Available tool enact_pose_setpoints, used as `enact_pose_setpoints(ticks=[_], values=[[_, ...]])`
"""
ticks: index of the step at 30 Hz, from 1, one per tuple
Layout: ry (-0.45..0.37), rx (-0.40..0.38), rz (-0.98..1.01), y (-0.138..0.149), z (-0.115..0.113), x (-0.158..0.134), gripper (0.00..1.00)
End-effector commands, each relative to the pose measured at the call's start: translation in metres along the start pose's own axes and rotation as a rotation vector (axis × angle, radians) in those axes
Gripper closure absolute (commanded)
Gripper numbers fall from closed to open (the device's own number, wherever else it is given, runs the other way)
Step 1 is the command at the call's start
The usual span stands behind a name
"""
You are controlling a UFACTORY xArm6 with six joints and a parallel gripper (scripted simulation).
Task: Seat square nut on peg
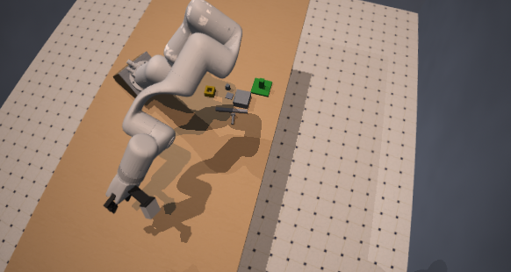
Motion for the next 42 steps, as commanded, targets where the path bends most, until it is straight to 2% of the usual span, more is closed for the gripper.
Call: enact_pose_setpoints(ticks=[1, 10, 12, 18, 24, 27, 29, 33, 38, 42], values=[[0.009, 0.033, -0.061, -0.016, 0.003, 0.011, 0.4], [0.041, 0.169, -0.321, -0.086, 0.012, 0.047, 0.4], [0.041, 0.169, -0.321, -0.086, 0.012, 0.047, 0.4], [0.076, 0.279, -0.572, -0.154, 0.011, 0.068, 0.4], [0.123, 0.386, -0.878, -0.231, 0.0, 0.078, 0.4], [0.152, 0.432, -1.049, -0.271, -0.01, 0.076, 0.4], [0.152, 0.432, -1.049, -0.271, -0.01, 0.076, 0.4], [0.195, 0.481, -1.291, -0.322, -0.026, 0.067, 0.4], [0.258, 0.515, -1.609, -0.38, -0.049, 0.045, 0.4], [0.315, 0.513, -1.867, -0.417, -0.068, 0.021, 0.4]])
Point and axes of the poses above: the point where the finger pads meet when closed, its own z axis out along the fingers, its own y axis across the jaws, x = y × z, the point moved 9 cm from there along -z, back along the fingers, and after that the axes turned 4 degrees about z, right-handed, at the moved point
